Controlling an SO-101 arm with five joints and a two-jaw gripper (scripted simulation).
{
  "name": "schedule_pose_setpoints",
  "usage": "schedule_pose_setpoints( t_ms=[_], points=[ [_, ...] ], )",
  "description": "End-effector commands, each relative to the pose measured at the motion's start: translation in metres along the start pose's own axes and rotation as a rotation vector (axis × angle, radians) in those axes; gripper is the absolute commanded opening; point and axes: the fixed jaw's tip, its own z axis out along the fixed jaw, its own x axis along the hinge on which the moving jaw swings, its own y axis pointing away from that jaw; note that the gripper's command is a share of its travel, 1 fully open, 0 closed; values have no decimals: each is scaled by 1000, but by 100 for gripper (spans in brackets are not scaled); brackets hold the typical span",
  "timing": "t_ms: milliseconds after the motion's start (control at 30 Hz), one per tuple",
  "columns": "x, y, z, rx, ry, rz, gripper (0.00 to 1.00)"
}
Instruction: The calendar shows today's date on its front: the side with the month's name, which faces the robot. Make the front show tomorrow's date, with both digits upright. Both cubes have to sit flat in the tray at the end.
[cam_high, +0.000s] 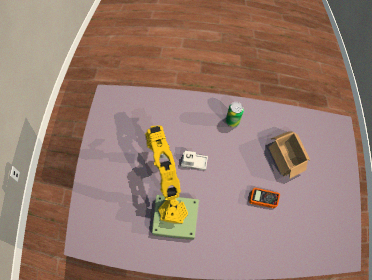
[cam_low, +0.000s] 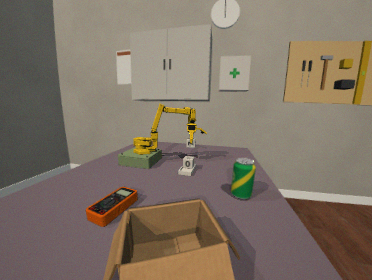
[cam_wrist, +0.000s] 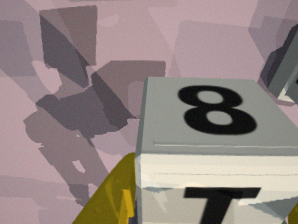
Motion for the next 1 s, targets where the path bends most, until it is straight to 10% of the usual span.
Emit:
schedule_pose_setpoints(
  t_ms=[0, 600, 967],
  points=[
    [-3, 1, -9, -11, -40, 2, 0],
    [-4, -2, -9, -10, -40, 14, 0],
    [-14, -47, -9, -5, -40, 212, 0]
  ],
)
